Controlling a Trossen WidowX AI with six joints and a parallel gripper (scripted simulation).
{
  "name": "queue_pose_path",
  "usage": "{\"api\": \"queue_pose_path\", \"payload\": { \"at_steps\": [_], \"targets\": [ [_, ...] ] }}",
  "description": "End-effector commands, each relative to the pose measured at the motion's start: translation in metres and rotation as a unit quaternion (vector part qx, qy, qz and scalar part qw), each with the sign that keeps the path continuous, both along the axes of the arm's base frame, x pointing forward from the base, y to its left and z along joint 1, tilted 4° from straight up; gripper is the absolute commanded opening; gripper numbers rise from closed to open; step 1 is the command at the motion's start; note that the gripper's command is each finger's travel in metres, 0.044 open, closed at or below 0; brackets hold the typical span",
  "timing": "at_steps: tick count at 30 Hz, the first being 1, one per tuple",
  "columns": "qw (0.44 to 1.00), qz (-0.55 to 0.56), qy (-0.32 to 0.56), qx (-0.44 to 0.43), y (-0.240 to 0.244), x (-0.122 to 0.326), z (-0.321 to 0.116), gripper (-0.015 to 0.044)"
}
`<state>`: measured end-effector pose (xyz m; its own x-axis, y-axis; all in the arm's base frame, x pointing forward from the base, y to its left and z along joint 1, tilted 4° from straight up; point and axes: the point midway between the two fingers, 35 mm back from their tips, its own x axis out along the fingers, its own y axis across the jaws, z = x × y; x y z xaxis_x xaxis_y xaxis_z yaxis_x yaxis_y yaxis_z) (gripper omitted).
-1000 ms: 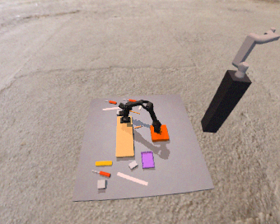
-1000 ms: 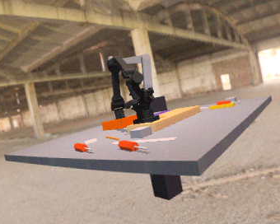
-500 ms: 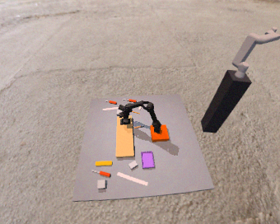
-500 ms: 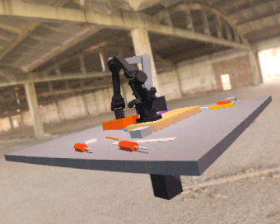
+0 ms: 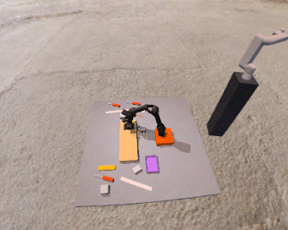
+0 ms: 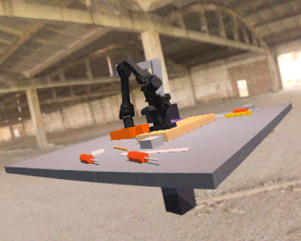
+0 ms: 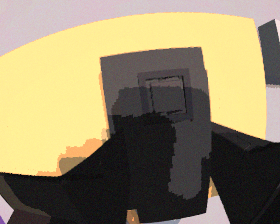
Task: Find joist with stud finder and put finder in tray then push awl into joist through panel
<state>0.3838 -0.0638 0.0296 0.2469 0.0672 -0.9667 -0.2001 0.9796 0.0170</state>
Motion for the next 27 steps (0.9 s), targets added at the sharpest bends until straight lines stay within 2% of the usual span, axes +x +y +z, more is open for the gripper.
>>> {"api": "queue_pose_path", "payload": {
  "at_steps": [1, 27],
  "targets": [
    [1.000, -0.001, 0.001, 0.002, 0.007, -0.002, -0.001, 0.0000],
    [1.000, -0.001, 0.002, 0.004, 0.047, -0.010, 0.000, 0.0000]
  ]
}}
